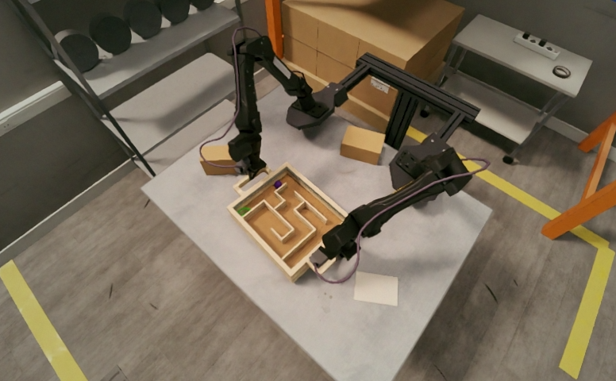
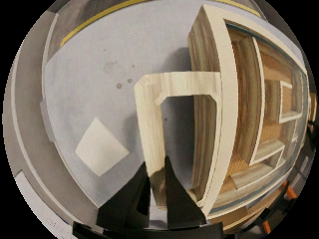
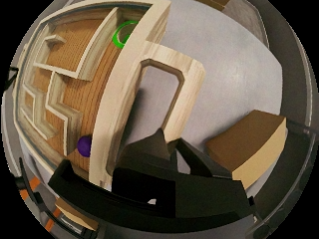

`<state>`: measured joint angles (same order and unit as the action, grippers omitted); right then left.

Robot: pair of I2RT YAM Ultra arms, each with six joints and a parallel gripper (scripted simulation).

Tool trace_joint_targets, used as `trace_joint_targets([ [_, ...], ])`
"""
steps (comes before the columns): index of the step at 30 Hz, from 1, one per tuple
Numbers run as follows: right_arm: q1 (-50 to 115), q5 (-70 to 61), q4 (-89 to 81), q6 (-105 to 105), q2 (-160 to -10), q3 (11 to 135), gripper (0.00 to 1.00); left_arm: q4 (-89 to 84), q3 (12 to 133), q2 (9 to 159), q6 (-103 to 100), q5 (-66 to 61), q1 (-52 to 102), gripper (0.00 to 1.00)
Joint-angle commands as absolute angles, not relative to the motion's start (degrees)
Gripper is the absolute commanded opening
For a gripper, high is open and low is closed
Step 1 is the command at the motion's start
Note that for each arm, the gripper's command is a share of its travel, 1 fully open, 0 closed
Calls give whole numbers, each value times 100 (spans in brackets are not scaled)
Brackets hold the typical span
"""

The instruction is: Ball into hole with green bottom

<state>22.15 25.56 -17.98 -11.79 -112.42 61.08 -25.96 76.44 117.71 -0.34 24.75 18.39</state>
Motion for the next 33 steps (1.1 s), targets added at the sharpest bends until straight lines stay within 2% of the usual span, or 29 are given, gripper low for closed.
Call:
trace_joint_targets([
  [1,2483,2913,-1908,-1325,-10919,6563,0,-2295,8002,11439,146,2300,1939,0],
  [2,2526,2951,-2156,-1386,-10918,6625,0,-2441,8151,11807,138,2231,1777,0],
  [5,2625,3119,-2357,-1477,-10942,6802,0,-2370,8133,11591,194,2071,1728,0],
  [10,2343,2603,-2051,-1189,-11331,6883,0,-2893,8319,11884,-57,2564,1907,0],
  [11,2356,2650,-1579,-1080,-10950,6663,0,-2389,8158,11535,34,2619,1936,0],
  [13,2310,2481,-1633,-1089,-11012,6540,0,-2752,8246,11506,-94,2729,1991,0],
  [14,2307,2478,-1320,-1023,-10937,6276,0,-2393,8102,11420,-26,2788,2028,0],
  [15,2474,2916,-1508,-1239,-10907,6283,0,-2046,7771,11445,166,2382,1945,0],
  [20,2708,3248,-1713,-1438,-10809,6386,0,-1723,7550,11344,314,2035,1726,0],
  [26,2556,2829,-1329,-1063,-10728,6327,0,-1919,7671,11292,149,2525,1902,0],
  [30,2293,2488,-1574,-1024,-10820,6517,0,-2708,8081,11471,-83,2761,2035,0],
  [31,2306,2543,-1080,-933,-10774,6206,0,-2179,7929,11289,29,2817,2073,0],
  [33,2503,2945,-1837,-1320,-10850,6510,0,-2221,8022,11564,165,2281,1876,0],
])
